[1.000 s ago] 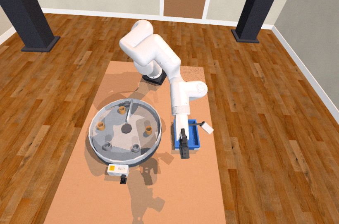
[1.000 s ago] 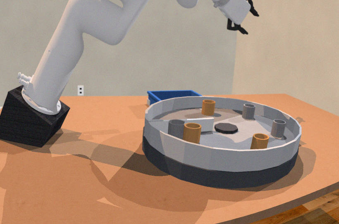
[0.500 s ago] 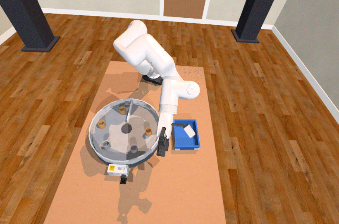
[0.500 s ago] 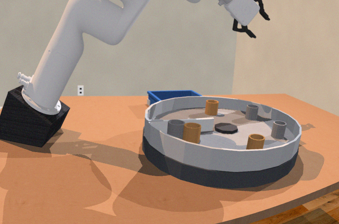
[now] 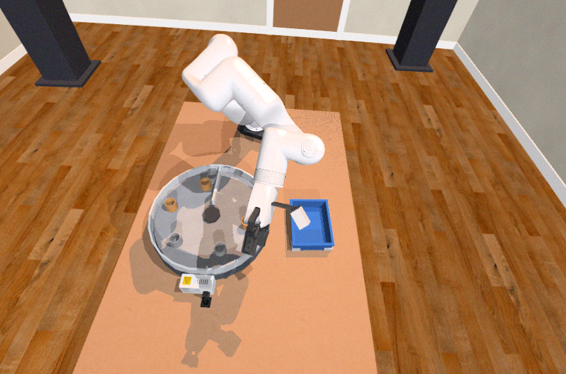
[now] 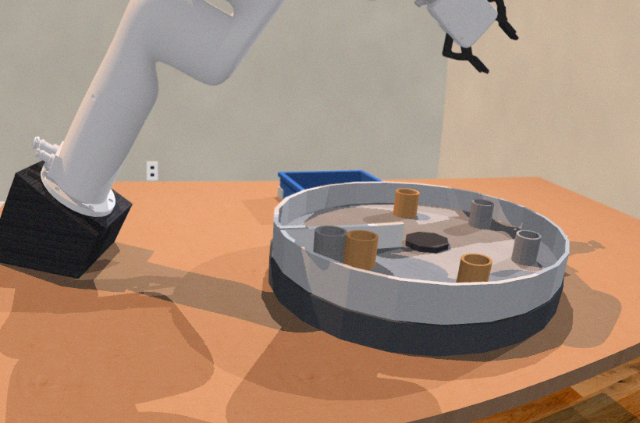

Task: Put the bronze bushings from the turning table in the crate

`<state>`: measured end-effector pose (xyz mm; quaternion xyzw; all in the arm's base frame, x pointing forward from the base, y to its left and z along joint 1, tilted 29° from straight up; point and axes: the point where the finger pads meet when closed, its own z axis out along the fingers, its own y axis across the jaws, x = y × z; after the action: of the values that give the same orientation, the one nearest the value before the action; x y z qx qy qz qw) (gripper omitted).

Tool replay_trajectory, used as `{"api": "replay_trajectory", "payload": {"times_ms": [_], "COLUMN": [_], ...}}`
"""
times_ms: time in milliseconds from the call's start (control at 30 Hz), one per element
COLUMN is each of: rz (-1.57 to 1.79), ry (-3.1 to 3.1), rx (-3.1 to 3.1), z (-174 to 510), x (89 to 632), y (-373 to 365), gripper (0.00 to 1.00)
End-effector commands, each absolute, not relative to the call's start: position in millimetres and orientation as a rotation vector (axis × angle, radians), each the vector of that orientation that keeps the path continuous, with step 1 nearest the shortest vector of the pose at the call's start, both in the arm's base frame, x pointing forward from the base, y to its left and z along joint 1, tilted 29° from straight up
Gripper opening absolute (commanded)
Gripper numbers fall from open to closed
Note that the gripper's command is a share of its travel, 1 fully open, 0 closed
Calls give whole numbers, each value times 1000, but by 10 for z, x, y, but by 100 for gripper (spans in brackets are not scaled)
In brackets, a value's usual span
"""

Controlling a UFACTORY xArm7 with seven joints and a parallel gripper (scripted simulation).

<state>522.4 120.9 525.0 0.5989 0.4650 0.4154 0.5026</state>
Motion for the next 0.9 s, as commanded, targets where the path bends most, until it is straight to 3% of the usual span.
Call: {"api": "replay_trajectory", "payload": {"times_ms": [0,133,167,367,733,767,867], "rz": [1006,1006,966,933,933,908,900], "ry": [1121,1121,1035,945,945,854,821], "rx": [1446,1446,1549,1649,1649,1749,1784], "z": [5264,5264,5244,5206,5206,5146,5119], "x": [5214,5214,5057,4873,4873,4669,4593], "y": [1211,1211,811,435,435,89,-27], "gripper": [100,100,100,100,100,100,100]}}
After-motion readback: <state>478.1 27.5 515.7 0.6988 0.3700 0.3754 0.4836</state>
